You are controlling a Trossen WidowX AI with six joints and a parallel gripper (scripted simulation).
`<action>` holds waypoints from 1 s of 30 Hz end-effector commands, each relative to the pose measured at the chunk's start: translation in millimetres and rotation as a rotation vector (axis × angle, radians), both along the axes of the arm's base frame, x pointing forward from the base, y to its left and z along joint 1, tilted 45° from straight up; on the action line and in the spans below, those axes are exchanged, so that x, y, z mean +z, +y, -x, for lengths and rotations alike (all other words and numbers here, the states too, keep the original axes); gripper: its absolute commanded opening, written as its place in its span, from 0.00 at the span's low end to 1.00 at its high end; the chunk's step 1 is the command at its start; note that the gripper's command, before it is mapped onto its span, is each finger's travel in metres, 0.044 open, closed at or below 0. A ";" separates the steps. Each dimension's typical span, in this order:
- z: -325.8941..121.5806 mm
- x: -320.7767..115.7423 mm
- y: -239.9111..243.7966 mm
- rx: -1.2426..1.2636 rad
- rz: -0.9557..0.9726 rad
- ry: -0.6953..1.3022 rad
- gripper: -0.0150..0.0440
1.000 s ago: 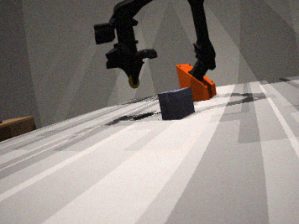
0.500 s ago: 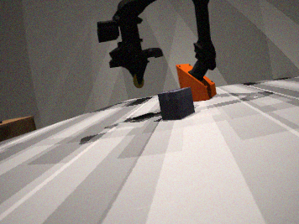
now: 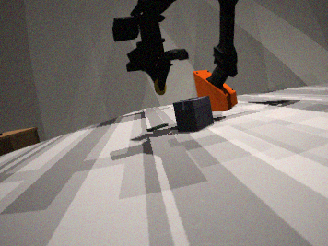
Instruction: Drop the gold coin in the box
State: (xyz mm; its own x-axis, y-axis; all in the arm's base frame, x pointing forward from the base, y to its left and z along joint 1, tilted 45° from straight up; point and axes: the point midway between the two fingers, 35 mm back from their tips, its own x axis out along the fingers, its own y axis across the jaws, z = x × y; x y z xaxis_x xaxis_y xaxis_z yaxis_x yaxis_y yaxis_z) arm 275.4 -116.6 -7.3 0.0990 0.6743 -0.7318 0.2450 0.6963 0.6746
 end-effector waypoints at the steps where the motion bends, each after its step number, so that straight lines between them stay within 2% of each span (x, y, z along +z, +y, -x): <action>1: -3.7 9.1 7.6 -0.003 -0.002 -0.004 0.25; 30: -19.5 59.0 62.9 0.000 -0.018 -0.006 0.25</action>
